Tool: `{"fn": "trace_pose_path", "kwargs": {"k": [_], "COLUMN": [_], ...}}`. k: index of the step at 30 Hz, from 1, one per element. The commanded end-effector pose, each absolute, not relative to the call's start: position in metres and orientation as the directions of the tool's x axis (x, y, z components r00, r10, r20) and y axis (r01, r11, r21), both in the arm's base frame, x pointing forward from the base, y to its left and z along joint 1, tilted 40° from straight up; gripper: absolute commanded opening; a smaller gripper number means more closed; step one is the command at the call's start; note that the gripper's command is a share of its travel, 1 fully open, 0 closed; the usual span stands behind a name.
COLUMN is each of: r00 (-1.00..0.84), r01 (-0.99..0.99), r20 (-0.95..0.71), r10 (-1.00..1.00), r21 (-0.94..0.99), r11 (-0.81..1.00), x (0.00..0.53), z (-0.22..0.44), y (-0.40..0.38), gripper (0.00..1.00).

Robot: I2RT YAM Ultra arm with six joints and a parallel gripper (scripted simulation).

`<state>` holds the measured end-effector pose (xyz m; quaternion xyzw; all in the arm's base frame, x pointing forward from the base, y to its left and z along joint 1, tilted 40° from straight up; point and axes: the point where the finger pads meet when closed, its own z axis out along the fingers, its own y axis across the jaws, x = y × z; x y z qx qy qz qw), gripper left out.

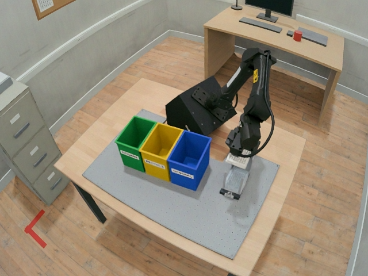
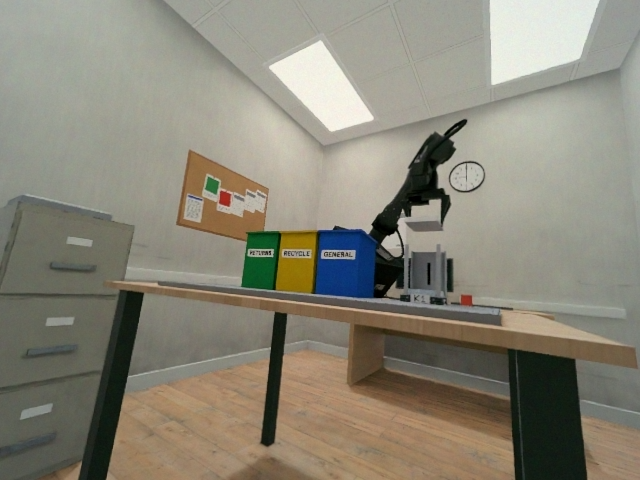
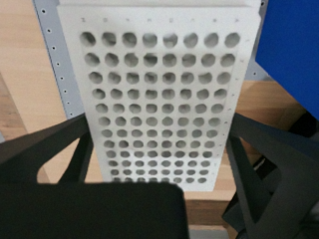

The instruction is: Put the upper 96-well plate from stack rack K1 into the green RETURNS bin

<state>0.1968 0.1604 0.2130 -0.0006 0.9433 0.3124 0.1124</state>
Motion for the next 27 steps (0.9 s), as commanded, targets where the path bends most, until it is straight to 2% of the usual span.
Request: {"fn": "trace_pose_path", "kwargs": {"k": [1, 27], "r00": [-0.96, -0.958], "r01": [-0.109, -0.11], "r20": [-0.271, -0.277], "r10": [0.075, 0.078], "r21": [0.603, 0.602], "r11": [0.79, 0.791], "x": [0.196, 0.1975], "z": [0.2372, 0.2377], "y": [0.1557, 0.1557], "gripper": [0.0, 0.0]}}
